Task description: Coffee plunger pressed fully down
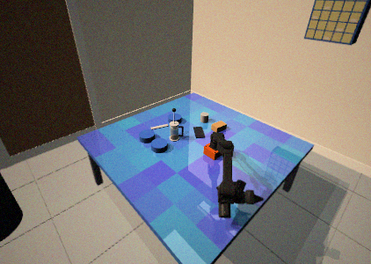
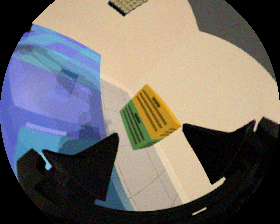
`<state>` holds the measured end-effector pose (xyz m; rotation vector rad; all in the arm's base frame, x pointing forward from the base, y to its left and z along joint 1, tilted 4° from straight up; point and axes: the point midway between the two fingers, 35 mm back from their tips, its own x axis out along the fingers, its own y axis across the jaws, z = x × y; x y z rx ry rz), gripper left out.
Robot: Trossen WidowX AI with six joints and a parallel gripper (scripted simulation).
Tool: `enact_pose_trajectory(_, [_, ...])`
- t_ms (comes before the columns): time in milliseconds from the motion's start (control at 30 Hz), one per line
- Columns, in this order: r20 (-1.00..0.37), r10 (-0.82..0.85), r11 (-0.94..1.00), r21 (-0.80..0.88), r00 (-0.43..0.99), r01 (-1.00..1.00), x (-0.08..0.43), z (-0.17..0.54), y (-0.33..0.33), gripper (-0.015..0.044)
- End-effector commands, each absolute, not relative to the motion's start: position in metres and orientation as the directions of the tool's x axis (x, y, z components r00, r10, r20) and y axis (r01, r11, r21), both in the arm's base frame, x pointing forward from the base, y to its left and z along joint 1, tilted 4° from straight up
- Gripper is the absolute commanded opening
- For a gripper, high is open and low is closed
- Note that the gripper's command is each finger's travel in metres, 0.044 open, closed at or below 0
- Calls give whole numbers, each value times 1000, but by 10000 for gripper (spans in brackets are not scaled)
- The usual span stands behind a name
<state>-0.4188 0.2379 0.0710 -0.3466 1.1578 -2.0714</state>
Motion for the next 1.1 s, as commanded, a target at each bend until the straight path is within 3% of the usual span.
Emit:
enact_pose_trajectory(0, [-114, -702, -334, -819, -703, 467, -417, 72, 240, 426])
enact_pose_trajectory(200, [-215, -636, -368, -760, -741, 535, -383, 76, 276, 440])
enact_pose_trajectory(367, [-356, -500, -486, -639, -790, 596, -326, 90, 323, 440])
enact_pose_trajectory(567, [-518, -249, -708, -479, -818, 519, -232, 117, 377, 440])
enact_pose_trajectory(833, [-681, 129, -944, -307, -721, 122, -94, 150, 410, 440])
enact_pose_trajectory(1067, [-766, 424, -884, -236, -484, -403, 31, 179, 397, 440])
